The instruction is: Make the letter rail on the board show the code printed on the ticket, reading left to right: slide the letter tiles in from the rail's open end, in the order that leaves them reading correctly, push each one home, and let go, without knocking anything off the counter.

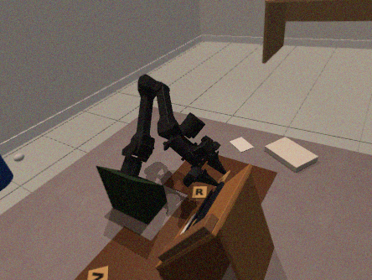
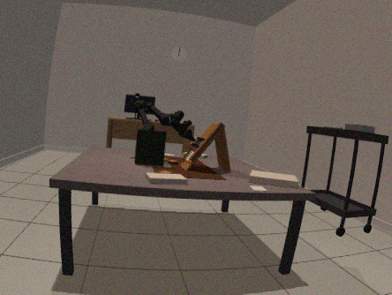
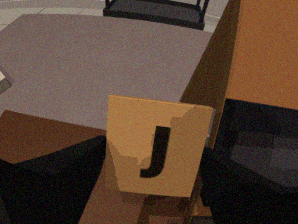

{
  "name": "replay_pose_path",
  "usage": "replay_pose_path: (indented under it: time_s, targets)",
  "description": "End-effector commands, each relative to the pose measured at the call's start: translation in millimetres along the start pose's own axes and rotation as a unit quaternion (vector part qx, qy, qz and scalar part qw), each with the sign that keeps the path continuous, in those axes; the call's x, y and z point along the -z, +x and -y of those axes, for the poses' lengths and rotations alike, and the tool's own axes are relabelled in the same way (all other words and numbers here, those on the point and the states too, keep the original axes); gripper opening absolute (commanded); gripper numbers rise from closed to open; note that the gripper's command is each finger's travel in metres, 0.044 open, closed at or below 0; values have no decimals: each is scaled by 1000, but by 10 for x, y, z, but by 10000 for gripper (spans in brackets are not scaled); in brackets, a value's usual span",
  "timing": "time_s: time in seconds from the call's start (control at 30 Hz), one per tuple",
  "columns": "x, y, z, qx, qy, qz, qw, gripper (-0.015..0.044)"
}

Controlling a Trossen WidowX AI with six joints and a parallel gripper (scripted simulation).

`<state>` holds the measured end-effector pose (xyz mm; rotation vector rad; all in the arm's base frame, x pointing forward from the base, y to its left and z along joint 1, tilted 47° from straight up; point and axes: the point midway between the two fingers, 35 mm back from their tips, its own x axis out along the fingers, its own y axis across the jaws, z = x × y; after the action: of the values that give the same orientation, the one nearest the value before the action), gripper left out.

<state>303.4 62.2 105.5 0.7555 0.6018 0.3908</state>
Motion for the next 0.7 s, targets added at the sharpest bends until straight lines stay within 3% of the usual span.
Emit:
replay_pose_path:
  time_s: [0.0, 0.67]
  targets:
    - [1, -1, 25, -1, -2, 0, 1000, 0]
    - [0, -2, 126, -1, -2, 0, 1000, 0]
